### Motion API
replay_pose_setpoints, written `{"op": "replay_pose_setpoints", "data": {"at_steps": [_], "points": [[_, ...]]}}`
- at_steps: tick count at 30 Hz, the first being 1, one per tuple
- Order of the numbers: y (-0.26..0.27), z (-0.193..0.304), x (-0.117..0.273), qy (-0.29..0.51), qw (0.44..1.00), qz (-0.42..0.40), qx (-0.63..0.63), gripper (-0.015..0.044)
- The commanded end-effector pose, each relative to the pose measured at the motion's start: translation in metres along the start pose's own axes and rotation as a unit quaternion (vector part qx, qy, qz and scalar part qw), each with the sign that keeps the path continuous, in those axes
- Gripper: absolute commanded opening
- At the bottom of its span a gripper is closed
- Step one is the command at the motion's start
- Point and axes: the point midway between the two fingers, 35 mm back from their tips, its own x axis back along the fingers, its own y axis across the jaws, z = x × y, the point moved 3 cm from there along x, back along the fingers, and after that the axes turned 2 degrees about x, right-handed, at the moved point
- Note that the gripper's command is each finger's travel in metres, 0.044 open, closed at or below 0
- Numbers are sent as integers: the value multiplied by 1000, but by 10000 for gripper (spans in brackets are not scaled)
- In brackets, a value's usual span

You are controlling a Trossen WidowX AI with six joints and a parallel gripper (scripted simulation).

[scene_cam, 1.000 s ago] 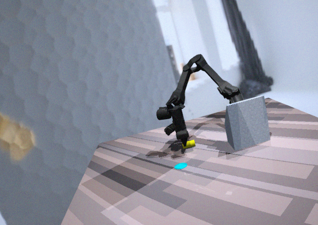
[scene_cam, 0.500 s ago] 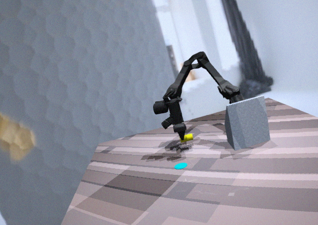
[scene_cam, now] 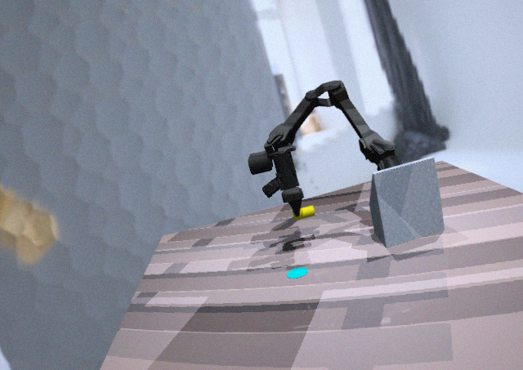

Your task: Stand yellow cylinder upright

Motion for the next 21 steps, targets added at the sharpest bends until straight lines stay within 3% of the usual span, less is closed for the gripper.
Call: {"op": "replay_pose_setpoints", "data": {"at_steps": [1, 21], "points": [[-2, 1, 15, -2, 1000, 4, -3, 105], [34, -18, 28, -6, 992, -4, 122, 105]]}}
